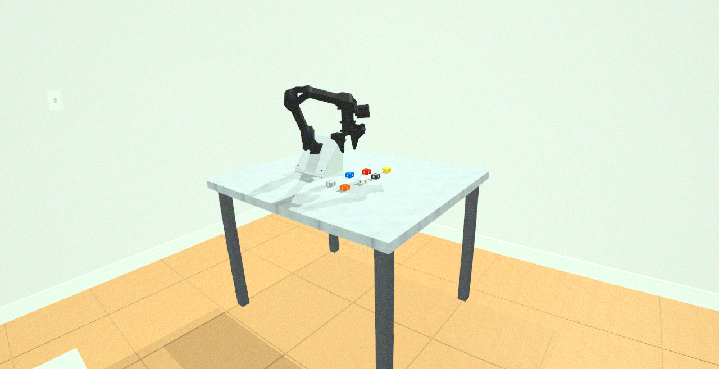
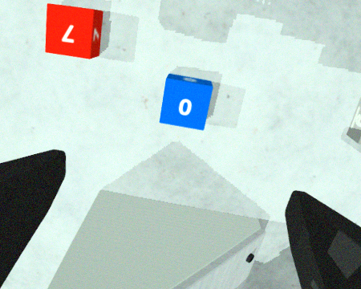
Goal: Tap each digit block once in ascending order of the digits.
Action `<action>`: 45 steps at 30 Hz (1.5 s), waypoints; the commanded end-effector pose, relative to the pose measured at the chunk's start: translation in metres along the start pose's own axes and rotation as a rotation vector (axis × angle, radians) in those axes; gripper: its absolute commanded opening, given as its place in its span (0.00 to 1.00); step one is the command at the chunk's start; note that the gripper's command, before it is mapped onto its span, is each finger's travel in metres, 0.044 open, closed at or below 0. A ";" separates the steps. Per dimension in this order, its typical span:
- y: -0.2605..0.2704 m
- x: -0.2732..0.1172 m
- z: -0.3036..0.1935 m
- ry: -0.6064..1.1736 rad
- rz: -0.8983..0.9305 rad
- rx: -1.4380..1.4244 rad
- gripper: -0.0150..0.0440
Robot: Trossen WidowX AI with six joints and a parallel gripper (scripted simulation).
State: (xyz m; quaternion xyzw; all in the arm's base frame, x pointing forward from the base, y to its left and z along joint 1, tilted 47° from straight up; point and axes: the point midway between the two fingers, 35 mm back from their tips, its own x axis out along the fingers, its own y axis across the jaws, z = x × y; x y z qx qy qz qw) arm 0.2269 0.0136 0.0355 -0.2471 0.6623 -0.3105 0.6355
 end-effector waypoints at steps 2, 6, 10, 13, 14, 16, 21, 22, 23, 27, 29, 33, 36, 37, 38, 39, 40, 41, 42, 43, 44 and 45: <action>0.025 -0.002 0.013 0.002 0.005 0.003 0.93; 0.069 -0.002 0.031 0.000 0.007 0.005 0.93; 0.086 -0.001 0.036 0.000 0.008 0.006 0.93; 0.086 -0.001 0.036 0.000 0.008 0.006 0.93; 0.086 -0.001 0.036 0.000 0.008 0.006 0.93; 0.086 -0.001 0.036 0.000 0.008 0.006 0.93; 0.086 -0.001 0.036 0.000 0.008 0.006 0.93; 0.086 -0.001 0.036 0.000 0.008 0.006 0.93; 0.086 -0.001 0.036 0.000 0.008 0.006 0.93; 0.086 -0.001 0.036 0.000 0.008 0.006 0.93; 0.086 -0.001 0.036 0.000 0.008 0.006 0.93; 0.087 -0.001 0.037 0.000 0.008 0.006 0.93; 0.104 -0.004 0.054 -0.001 0.009 0.007 0.93; 0.112 -0.005 0.061 -0.002 0.010 0.007 0.93; 0.119 -0.005 0.068 -0.002 0.010 0.008 0.93; 0.127 -0.005 0.075 -0.002 0.011 0.008 0.93; 0.134 -0.005 0.081 -0.003 0.011 0.009 0.93; 0.142 -0.005 0.087 -0.003 0.012 0.009 0.93; 0.150 -0.004 0.093 -0.004 0.012 0.010 0.93; 0.156 -0.004 0.097 -0.004 0.013 0.010 0.93; 0.159 -0.003 0.100 -0.004 0.013 0.010 0.93; 0.161 -0.003 0.101 -0.004 0.013 0.010 0.93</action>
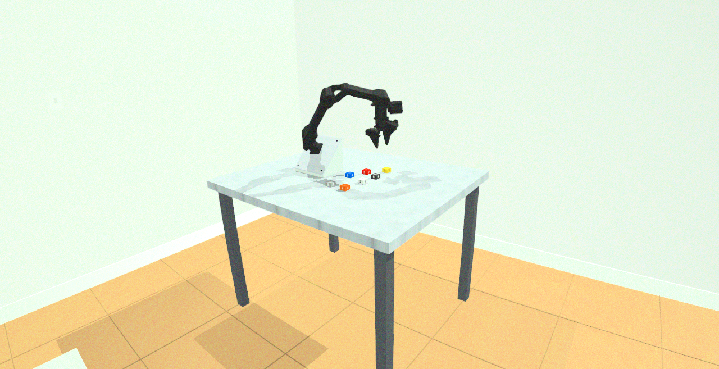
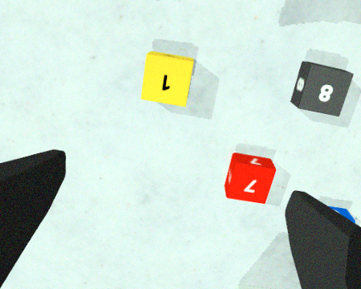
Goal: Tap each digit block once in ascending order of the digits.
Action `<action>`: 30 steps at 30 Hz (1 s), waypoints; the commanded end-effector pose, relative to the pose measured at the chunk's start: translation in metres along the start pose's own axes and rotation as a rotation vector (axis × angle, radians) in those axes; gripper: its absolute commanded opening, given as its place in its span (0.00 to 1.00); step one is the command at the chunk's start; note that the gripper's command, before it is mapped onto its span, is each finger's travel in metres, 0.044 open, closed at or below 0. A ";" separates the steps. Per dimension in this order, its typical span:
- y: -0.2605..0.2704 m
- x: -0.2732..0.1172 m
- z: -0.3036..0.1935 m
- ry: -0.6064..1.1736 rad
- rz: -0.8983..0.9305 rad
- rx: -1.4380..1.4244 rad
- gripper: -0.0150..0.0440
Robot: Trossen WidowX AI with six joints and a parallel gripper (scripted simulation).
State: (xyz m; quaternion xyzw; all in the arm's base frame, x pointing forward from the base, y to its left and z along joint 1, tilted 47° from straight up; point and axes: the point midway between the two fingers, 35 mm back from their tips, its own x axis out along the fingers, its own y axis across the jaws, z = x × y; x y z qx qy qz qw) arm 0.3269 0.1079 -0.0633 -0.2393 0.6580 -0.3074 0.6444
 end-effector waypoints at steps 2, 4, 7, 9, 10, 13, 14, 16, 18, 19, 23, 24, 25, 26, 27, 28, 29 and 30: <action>0.018 0.005 0.010 0.010 -0.005 -0.003 0.93; 0.018 0.005 0.010 0.010 -0.005 -0.003 0.93; 0.018 0.005 0.010 0.010 -0.005 -0.003 0.93; 0.018 0.005 0.010 0.010 -0.005 -0.003 0.93; 0.018 0.005 0.010 0.010 -0.005 -0.003 0.93; 0.018 0.005 0.010 0.010 -0.005 -0.003 0.93; 0.018 0.005 0.010 0.010 -0.005 -0.003 0.93; 0.018 0.005 0.010 0.010 -0.005 -0.003 0.93; 0.018 0.005 0.010 0.010 -0.005 -0.003 0.93; 0.018 0.005 0.010 0.010 -0.005 -0.003 0.93; 0.008 0.004 0.013 0.010 -0.004 -0.003 0.93; -0.005 0.003 0.016 0.010 -0.004 -0.004 0.93; -0.021 0.003 0.020 0.009 -0.004 -0.004 0.93; -0.038 0.003 0.023 0.010 -0.005 -0.004 0.93; -0.055 0.003 0.025 0.010 -0.006 -0.005 0.93; -0.071 0.004 0.026 0.010 -0.009 -0.004 0.93; -0.084 0.005 0.026 0.010 -0.011 -0.004 0.93; -0.092 0.005 0.026 0.011 -0.012 -0.004 0.93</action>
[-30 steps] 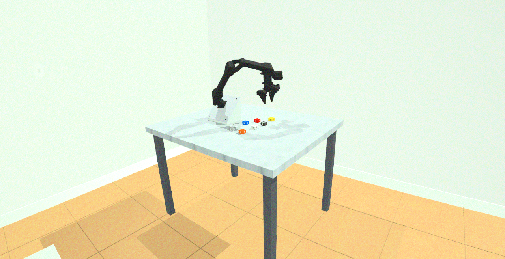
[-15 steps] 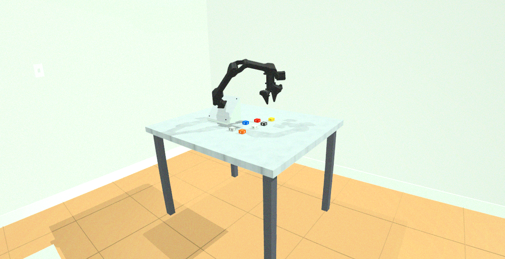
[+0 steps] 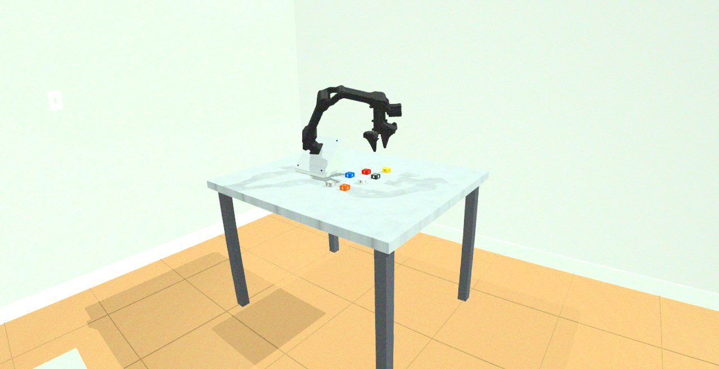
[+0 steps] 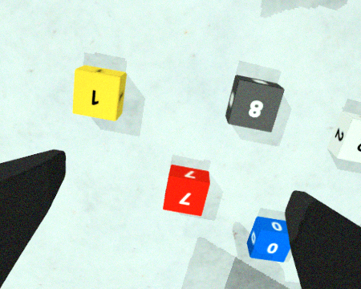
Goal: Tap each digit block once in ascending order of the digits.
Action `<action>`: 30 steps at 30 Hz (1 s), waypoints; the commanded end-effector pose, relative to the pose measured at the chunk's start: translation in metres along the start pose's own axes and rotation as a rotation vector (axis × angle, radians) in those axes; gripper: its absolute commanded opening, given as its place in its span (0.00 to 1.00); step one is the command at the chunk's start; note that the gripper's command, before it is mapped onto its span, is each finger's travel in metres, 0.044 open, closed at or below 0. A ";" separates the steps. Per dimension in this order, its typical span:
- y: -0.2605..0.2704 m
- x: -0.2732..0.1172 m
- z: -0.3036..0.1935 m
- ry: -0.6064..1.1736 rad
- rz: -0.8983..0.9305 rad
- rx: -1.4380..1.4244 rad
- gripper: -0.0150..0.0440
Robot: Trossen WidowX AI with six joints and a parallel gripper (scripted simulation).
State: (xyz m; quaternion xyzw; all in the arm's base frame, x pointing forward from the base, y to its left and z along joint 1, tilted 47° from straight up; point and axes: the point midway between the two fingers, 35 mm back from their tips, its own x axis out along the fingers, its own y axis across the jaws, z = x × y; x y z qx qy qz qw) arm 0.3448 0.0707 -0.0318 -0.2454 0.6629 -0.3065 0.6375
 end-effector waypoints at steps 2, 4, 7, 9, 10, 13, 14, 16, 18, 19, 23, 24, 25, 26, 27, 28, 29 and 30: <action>-0.048 0.002 0.003 0.000 -0.004 0.012 0.93; -0.048 0.002 0.003 0.000 -0.004 0.012 0.93; -0.048 0.002 0.003 0.000 -0.004 0.012 0.93; -0.048 0.002 0.003 0.000 -0.004 0.012 0.93; -0.048 0.002 0.003 0.000 -0.004 0.012 0.93; -0.048 0.002 0.003 0.000 -0.004 0.012 0.93; -0.048 0.002 0.003 0.000 -0.004 0.012 0.93; -0.048 0.002 0.003 0.000 -0.004 0.012 0.93; -0.048 0.002 0.003 0.000 -0.004 0.012 0.93; -0.048 0.002 0.003 0.000 -0.004 0.012 0.93; -0.048 0.002 0.003 0.000 -0.004 0.012 0.93; -0.048 0.002 0.003 0.000 -0.004 0.012 0.93; -0.051 0.002 0.004 0.000 -0.004 0.011 0.93; -0.060 0.002 0.004 0.000 -0.003 0.011 0.93; -0.074 0.001 0.004 0.000 -0.003 0.011 0.93; -0.092 0.001 0.003 0.000 -0.004 0.010 0.93; -0.110 0.001 0.002 0.000 -0.005 0.010 0.93; -0.124 0.002 0.000 0.000 -0.007 0.010 0.93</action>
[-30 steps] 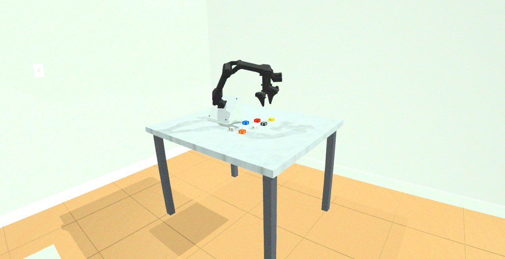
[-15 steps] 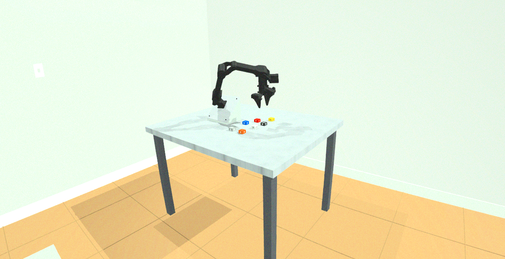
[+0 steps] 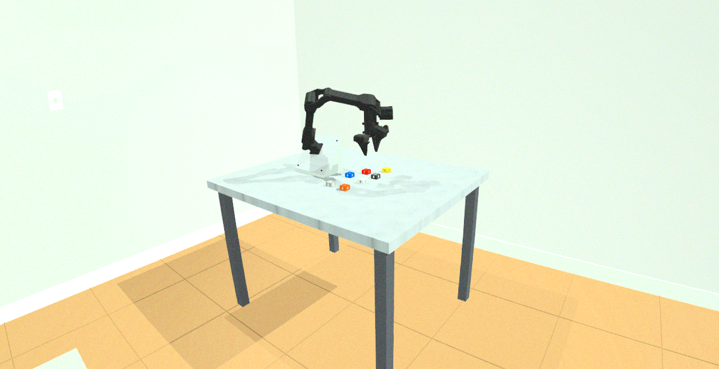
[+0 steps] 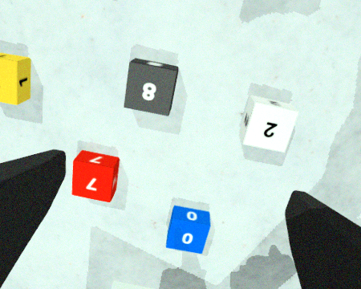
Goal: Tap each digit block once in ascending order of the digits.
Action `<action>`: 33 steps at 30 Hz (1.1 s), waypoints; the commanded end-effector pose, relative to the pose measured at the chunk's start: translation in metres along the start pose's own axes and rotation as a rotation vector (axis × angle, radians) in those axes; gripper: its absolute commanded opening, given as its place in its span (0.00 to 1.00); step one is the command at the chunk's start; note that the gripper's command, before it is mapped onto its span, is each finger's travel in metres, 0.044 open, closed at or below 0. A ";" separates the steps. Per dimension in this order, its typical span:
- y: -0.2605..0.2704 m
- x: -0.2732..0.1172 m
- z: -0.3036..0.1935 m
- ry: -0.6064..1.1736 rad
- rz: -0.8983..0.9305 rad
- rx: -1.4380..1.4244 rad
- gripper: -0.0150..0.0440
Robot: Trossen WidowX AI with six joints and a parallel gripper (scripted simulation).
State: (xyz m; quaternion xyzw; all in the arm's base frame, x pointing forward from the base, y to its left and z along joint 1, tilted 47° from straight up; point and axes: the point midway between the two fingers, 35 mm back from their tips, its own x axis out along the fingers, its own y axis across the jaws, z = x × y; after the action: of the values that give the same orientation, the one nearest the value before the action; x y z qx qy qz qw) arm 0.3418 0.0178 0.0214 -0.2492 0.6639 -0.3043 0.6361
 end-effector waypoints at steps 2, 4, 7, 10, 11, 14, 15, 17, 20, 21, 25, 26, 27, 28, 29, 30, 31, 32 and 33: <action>-0.060 0.001 -0.005 0.001 -0.006 0.019 0.93; -0.060 0.001 -0.005 0.001 -0.006 0.019 0.93; -0.060 0.001 -0.005 0.001 -0.006 0.019 0.93; -0.060 0.001 -0.005 0.001 -0.006 0.019 0.93; -0.060 0.001 -0.005 0.001 -0.006 0.019 0.93; -0.060 0.001 -0.005 0.001 -0.006 0.019 0.93; -0.060 0.001 -0.005 0.001 -0.006 0.019 0.93; -0.060 0.001 -0.005 0.001 -0.006 0.019 0.93; -0.060 0.001 -0.005 0.001 -0.006 0.019 0.93; -0.060 0.001 -0.005 0.001 -0.006 0.019 0.93; -0.060 0.001 -0.005 0.001 -0.006 0.019 0.93; -0.063 0.001 -0.005 0.001 -0.006 0.019 0.93; -0.072 0.001 -0.005 0.001 -0.005 0.019 0.93; -0.087 0.001 -0.005 0.001 -0.003 0.018 0.93; -0.107 0.000 -0.006 0.001 -0.003 0.018 0.93; -0.127 0.000 -0.009 0.001 -0.004 0.018 0.93; -0.146 0.000 -0.013 0.001 -0.006 0.018 0.93; -0.158 0.000 -0.016 0.001 -0.009 0.018 0.93; -0.168 0.000 -0.018 0.002 -0.011 0.018 0.93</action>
State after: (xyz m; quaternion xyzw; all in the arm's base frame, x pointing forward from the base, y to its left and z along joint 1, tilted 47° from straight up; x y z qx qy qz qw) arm 0.3276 -0.0642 0.1064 -0.2479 0.6636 -0.3069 0.6356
